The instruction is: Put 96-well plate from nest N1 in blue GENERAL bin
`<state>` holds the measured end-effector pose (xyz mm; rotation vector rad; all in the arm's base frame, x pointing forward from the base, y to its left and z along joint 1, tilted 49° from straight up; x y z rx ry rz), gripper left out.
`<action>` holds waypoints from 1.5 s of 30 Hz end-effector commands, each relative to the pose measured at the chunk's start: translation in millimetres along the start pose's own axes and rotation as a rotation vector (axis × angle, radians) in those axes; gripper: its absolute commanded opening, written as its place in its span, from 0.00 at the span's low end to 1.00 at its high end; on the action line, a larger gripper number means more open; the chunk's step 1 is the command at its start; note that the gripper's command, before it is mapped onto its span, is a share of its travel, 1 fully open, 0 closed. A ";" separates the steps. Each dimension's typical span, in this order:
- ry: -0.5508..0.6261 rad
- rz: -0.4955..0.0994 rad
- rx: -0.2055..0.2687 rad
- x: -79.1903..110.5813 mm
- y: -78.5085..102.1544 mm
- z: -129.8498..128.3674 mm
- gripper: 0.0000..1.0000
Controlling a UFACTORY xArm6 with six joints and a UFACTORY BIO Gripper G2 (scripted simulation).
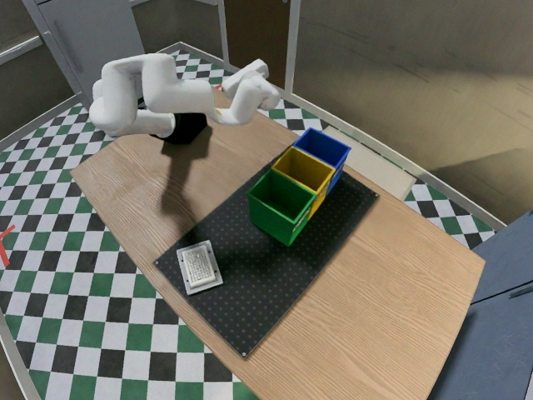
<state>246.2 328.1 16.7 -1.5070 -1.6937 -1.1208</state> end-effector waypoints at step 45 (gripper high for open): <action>-0.191 -0.568 0.140 5.6 72.2 -68.0 0.37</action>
Point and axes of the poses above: the point midway between the two finger pads, its own x axis back along the fingers, its own z axis across the jaws, y = z × x, the point moved 6 cm from there along x, back along the fingers, and after that the axes turned 6 degrees about x, right-handed, at the moved point
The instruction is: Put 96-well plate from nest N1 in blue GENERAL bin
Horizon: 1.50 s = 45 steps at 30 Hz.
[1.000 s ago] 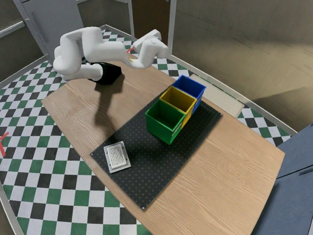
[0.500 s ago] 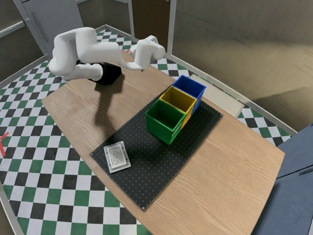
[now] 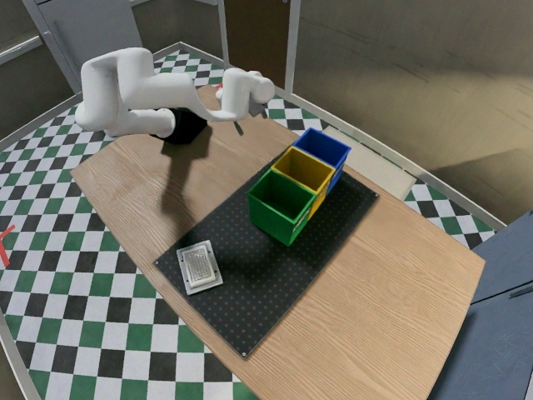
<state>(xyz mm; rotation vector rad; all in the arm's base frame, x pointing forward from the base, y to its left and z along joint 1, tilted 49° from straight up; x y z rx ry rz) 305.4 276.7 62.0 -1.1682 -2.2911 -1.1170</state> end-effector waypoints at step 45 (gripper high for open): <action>-0.124 -0.799 0.147 -44.5 88.4 -121.6 0.37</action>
Point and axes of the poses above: the point midway between the two finger pads, its own x axis back along the fingers, its own z axis across the jaws, y = z × x, the point moved 6 cm from there along x, back along the fingers, and after that the axes turned 6 degrees about x, right-handed, at the moved point
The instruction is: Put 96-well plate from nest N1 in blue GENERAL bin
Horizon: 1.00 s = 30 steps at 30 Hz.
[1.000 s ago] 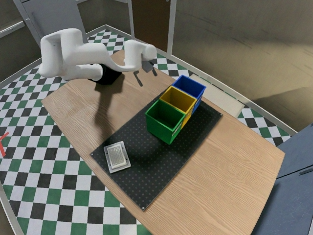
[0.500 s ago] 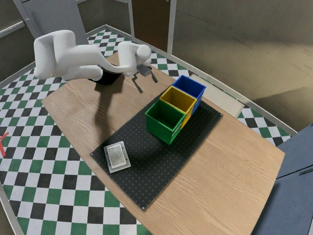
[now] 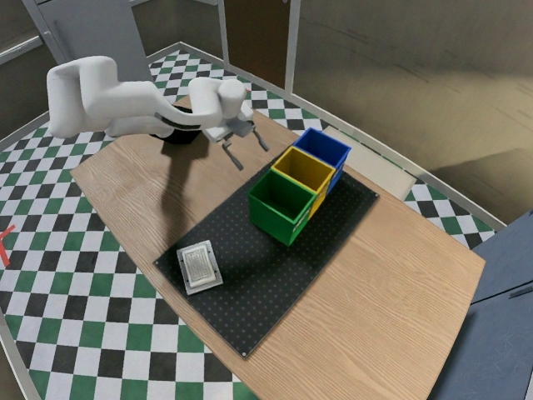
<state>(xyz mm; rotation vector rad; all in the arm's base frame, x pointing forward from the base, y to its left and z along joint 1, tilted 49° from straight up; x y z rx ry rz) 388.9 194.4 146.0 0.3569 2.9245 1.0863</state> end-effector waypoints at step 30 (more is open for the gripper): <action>0.003 -0.469 0.046 -20.5 38.9 -48.3 0.37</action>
Point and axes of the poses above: the point midway between the two finger pads, its own x axis back along the fingers, its own z axis across the jaws, y = z × x, the point moved 6 cm from there along x, back along the fingers, and after that the axes turned 6 degrees about x, right-handed, at the moved point
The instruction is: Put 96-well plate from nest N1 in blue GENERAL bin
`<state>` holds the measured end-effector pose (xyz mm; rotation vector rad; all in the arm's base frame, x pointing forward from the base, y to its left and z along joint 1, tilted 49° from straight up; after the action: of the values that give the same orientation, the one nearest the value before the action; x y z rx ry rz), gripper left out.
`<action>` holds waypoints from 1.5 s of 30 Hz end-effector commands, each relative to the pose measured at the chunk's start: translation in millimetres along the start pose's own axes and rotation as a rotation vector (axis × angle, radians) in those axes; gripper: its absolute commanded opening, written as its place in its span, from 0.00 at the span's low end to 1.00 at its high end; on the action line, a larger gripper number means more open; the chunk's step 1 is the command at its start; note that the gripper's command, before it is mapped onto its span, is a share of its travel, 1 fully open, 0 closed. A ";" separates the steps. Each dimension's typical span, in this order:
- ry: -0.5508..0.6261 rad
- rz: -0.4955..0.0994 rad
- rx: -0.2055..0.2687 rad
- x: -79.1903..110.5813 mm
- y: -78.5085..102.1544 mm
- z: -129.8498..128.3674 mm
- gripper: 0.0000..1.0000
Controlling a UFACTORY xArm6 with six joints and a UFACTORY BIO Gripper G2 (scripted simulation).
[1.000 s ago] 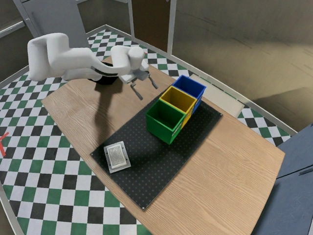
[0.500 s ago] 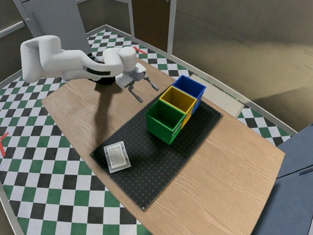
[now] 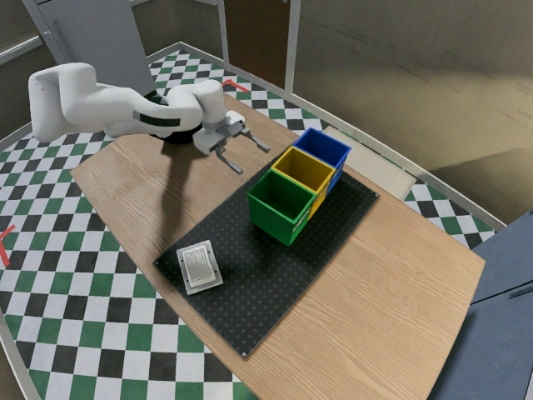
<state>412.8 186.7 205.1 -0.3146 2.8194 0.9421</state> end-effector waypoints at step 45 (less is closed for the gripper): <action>-0.460 0.045 -0.002 -22.8 -56.8 -158.6 0.37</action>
<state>434.6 60.3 293.2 -0.0224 2.4138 0.8869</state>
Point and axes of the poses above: the point midway between the two finger pads, its own x axis back along the fingers, its own z axis across the jaws, y = z × x, the point moved 6 cm from there along x, back along the fingers, and after that the axes turned 6 degrees about x, right-handed, at the moved point
